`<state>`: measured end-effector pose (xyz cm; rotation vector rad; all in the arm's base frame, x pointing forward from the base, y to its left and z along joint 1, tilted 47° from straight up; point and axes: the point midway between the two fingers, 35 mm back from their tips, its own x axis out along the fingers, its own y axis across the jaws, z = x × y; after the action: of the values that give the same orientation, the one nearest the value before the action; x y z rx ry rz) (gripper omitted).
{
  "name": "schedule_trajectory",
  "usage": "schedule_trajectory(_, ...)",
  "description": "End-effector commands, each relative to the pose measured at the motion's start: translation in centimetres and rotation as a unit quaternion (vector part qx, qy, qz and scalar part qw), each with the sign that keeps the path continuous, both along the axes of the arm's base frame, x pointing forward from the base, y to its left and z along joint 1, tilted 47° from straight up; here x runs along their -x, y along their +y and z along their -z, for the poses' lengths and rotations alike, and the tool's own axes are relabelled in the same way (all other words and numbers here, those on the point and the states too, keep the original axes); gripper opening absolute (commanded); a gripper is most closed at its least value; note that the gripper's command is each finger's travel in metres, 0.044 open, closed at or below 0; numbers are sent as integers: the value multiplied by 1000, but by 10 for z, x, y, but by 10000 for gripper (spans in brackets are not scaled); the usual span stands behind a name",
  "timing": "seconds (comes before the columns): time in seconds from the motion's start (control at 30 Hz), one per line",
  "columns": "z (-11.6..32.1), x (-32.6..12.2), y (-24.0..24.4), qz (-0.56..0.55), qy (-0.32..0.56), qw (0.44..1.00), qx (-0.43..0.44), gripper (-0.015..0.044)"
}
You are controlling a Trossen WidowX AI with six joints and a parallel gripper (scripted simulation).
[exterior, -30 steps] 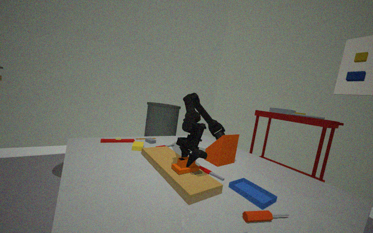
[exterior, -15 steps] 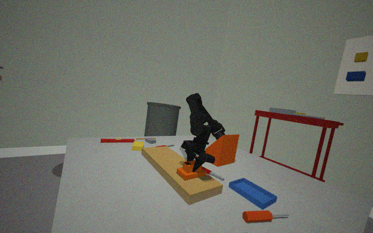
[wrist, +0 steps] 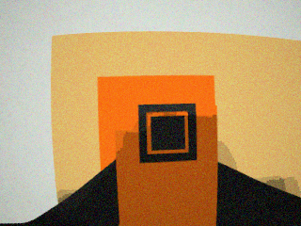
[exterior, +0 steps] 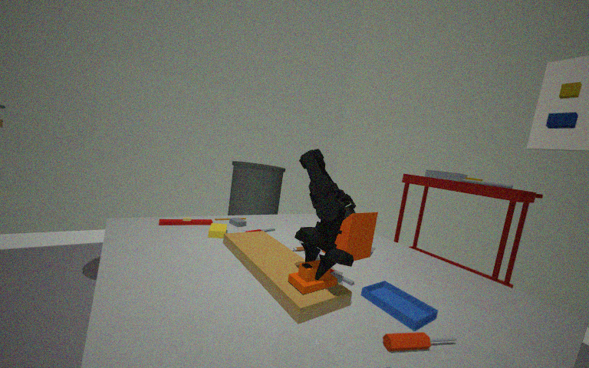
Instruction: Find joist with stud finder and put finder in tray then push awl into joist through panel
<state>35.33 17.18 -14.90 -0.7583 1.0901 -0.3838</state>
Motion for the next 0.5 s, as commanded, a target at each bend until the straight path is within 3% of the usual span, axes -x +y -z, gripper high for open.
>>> schedule_trajectory(0.0, 11, 2, 9, -1, 2, 1000, -1, 0)
schedule_trajectory(0.47, 8, 2, 7, -1, 2, 1000, -1, 0)
